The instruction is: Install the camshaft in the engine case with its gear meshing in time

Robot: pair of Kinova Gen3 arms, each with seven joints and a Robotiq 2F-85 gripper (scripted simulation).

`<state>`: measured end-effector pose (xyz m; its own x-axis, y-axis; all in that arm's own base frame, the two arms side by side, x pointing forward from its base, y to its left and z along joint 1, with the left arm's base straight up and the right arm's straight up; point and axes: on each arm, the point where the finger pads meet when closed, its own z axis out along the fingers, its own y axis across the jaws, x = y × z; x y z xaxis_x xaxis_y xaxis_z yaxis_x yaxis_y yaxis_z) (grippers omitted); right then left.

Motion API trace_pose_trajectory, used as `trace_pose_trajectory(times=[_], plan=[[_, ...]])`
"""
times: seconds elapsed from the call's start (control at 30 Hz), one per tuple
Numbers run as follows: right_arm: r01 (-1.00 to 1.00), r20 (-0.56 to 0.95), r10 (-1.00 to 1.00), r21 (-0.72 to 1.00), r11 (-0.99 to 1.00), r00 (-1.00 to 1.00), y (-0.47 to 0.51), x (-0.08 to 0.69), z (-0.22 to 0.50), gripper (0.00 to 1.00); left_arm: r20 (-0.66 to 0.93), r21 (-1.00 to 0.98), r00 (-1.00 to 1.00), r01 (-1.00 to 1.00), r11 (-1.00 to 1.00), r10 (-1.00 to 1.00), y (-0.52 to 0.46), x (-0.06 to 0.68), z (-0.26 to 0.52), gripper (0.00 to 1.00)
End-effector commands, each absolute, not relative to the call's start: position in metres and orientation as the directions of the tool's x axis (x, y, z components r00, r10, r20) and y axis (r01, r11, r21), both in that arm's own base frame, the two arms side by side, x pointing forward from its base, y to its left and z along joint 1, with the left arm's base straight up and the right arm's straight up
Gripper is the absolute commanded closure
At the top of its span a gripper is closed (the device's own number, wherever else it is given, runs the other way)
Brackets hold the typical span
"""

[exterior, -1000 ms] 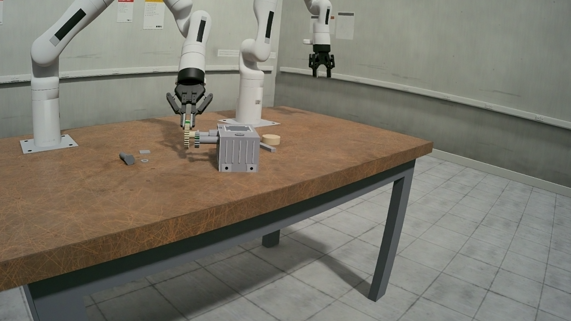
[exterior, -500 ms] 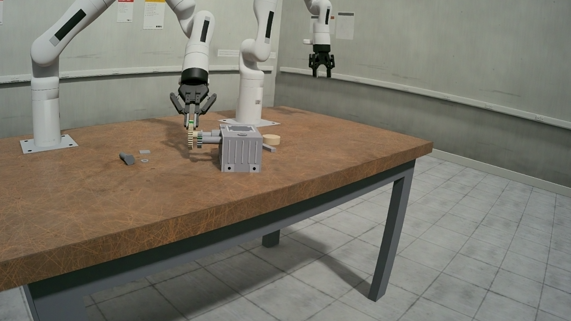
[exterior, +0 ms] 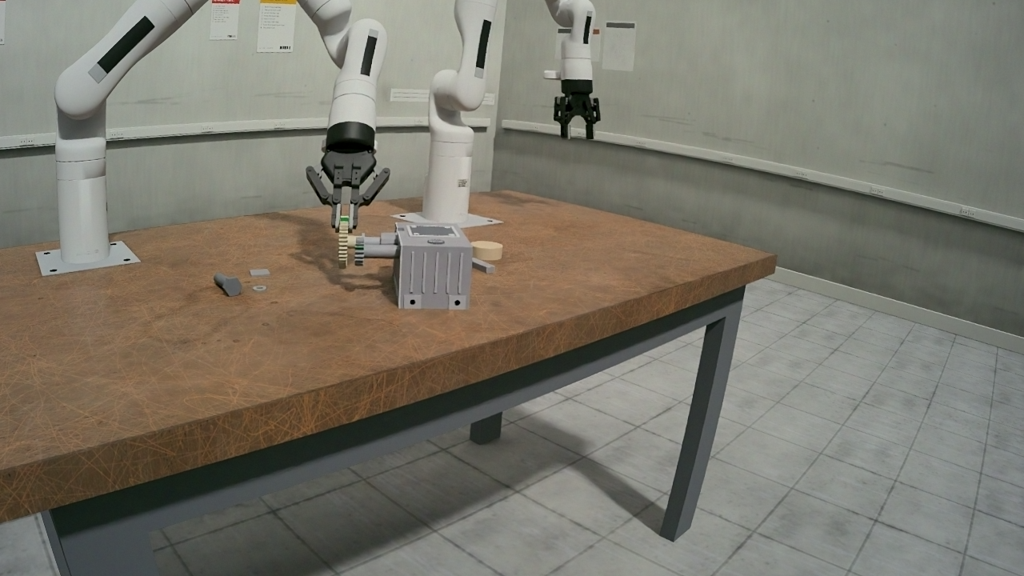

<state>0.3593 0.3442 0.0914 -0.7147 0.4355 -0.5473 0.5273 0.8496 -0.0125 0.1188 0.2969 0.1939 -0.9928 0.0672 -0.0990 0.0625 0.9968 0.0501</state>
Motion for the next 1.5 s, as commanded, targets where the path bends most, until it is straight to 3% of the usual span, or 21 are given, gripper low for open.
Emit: trace_pose_trajectory(times=[0.0, 1.47], plan=[[0.524, -0.548, 0.431, -0.017, 0.851, -0.717, 0.3443, 0.3606, 0.0927, 0.832, -0.099, 0.051, -0.993, 0.062, 0.997, 0.067, 0.2972, 0.1189, 0.1943, 0.002], [0.531, -0.545, 0.437, -0.016, 0.847, -0.715, 0.3384, 0.3573, 0.0917, 0.832, -0.099, 0.051, -0.993, 0.062, 0.997, 0.067, 0.2972, 0.1189, 0.1943, 0.002]])
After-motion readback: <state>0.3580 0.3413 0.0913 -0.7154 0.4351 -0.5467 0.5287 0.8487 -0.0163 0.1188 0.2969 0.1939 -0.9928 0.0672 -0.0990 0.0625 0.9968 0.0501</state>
